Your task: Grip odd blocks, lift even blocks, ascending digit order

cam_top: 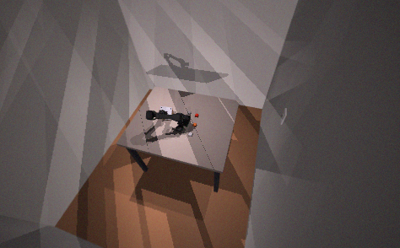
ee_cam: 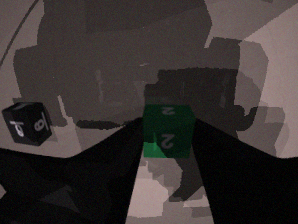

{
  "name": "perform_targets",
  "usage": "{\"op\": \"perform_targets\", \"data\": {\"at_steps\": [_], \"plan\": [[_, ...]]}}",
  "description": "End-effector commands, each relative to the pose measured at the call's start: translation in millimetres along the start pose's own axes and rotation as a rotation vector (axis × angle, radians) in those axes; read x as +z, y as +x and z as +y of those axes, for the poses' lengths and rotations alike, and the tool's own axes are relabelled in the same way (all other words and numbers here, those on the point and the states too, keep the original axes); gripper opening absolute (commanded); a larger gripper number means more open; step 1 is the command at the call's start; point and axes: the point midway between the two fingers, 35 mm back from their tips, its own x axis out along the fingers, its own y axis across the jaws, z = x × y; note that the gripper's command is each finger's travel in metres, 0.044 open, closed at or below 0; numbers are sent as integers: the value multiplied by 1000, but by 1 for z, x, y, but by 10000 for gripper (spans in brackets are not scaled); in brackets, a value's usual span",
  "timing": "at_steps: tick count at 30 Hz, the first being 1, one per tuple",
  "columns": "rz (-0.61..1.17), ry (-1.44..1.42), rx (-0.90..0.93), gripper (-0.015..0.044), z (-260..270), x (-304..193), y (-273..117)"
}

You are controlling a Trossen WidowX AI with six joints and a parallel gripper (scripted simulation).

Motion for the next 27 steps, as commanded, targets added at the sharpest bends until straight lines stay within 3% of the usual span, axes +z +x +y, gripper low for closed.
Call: {"op": "perform_targets", "data": {"at_steps": [1, 27], "plan": [[-1, -2, -4, 120, 0, 0, 0], [-1, -2, -3, 120, 0, 0, -14]]}}
